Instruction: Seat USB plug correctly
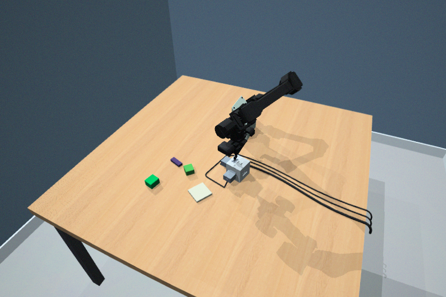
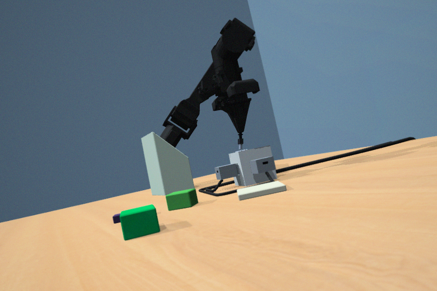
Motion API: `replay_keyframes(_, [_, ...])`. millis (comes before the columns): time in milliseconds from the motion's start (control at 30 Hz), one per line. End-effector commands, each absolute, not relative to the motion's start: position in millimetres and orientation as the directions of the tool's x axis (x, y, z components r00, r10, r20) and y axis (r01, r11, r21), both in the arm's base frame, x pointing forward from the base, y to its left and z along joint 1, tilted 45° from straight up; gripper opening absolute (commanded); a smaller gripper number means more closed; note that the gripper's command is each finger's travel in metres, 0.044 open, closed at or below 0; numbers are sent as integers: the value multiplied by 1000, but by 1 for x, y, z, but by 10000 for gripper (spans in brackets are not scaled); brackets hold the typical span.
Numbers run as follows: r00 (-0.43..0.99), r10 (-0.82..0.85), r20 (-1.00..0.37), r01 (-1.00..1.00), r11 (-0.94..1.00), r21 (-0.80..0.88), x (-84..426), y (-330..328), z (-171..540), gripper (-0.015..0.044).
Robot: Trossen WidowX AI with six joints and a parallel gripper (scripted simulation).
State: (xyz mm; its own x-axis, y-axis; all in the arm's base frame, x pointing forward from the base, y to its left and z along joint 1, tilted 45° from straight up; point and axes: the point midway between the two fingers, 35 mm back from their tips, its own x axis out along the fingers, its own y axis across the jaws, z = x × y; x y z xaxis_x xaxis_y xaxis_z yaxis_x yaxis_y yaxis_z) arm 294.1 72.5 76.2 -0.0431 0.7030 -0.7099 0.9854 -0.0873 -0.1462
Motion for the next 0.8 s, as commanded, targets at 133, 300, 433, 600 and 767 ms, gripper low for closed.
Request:
replay_keyframes(133, [-41, 700, -713, 987, -85, -140, 296, 68, 81, 0])
replay_keyframes(300, [-41, 700, -713, 987, -85, -140, 296, 66, 83, 0])
replay_keyframes(433, [-41, 700, -713, 987, -85, -140, 296, 64, 85, 0])
replay_keyframes(600, [-41, 700, -713, 987, -85, -140, 296, 62, 88, 0])
replay_keyframes(767, [-41, 700, -713, 987, -85, -140, 296, 59, 90, 0])
